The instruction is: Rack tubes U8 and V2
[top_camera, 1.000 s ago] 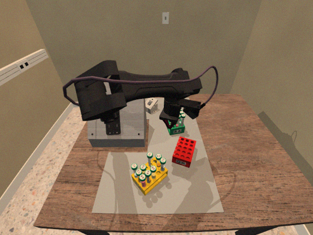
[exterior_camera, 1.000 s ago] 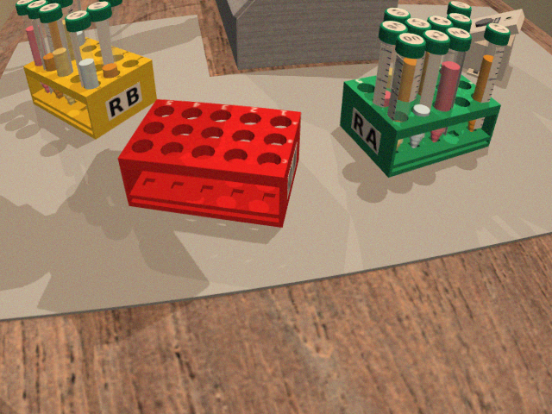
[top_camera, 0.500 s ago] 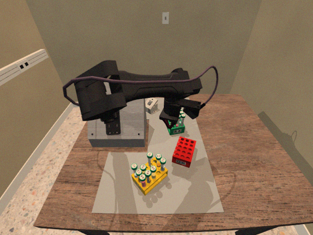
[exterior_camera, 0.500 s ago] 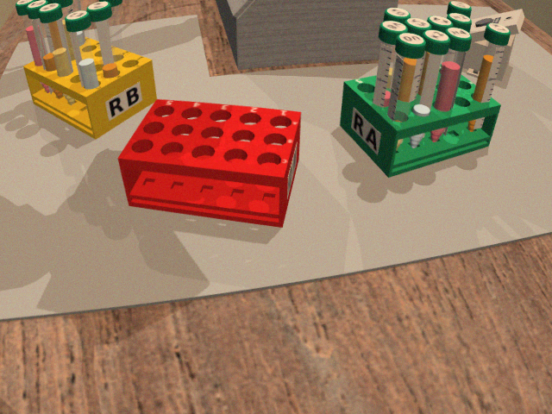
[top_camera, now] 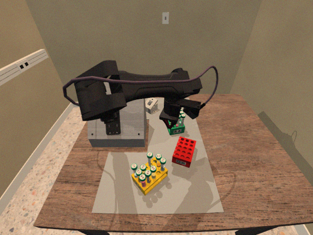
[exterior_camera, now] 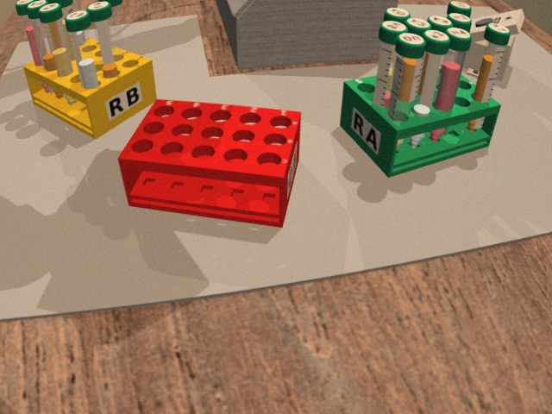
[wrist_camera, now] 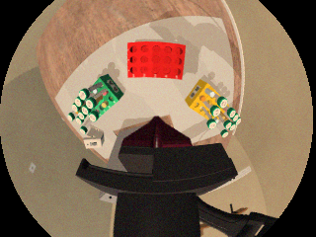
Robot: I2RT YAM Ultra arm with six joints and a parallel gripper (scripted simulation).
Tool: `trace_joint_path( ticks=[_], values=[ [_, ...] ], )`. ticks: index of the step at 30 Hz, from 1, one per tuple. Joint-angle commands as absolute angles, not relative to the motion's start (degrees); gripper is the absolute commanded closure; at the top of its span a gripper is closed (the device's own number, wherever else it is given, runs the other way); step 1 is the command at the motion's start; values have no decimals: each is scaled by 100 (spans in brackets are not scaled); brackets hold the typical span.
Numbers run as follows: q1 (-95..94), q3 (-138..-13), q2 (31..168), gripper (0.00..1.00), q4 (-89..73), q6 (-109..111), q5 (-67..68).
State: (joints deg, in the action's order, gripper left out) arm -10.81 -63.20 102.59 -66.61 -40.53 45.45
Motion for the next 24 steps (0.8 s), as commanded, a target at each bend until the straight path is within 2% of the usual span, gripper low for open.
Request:
trace_joint_path(
  ticks=[1, 7, 24],
  values=[
    [-1194, -6519, 10199, 100, -6693, -4114, 4542],
    [-1194, -6519, 10199, 100, -6693, -4114, 4542],
    [-1222, -6548, 10262, 100, -6725, -1316, 4591]
  ],
)
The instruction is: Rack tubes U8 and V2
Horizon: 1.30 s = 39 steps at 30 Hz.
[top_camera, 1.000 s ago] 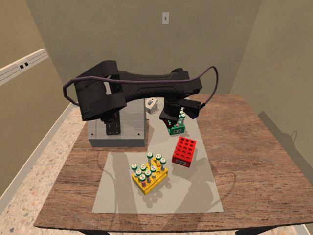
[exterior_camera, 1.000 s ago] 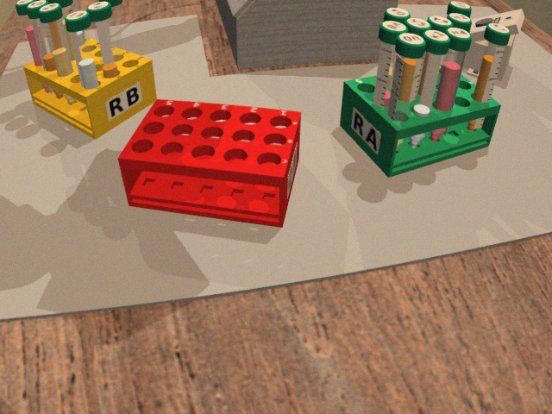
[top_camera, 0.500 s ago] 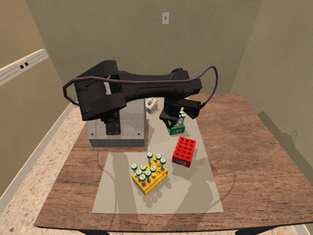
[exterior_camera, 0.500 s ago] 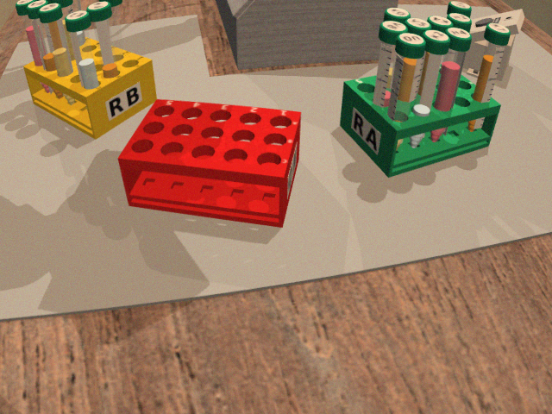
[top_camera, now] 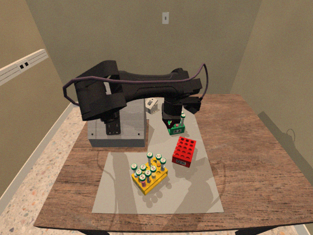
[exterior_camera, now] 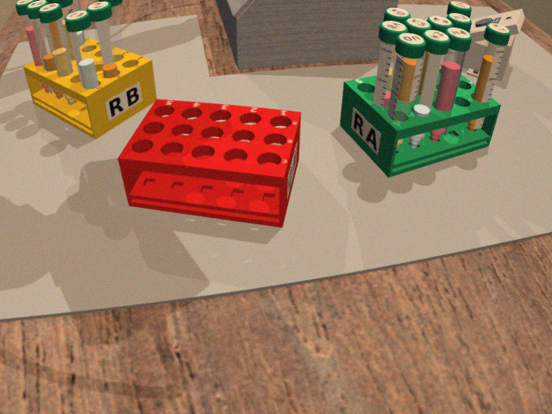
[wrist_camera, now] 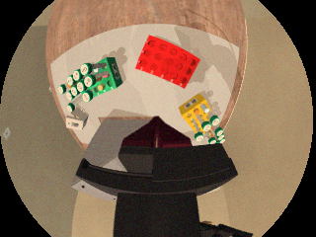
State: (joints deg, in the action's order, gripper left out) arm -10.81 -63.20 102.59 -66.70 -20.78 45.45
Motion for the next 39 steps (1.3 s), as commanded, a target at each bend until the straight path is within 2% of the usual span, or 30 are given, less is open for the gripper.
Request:
trace_joint_path(
  ticks=[1, 22, 39],
  values=[
    [-1223, -6550, 10265, 100, -6727, -1131, 4592],
    [-1228, -6556, 10276, 100, -6718, 2471, 4598],
    [-1198, -6521, 10200, 100, -6643, 2689, 4539]
  ],
)
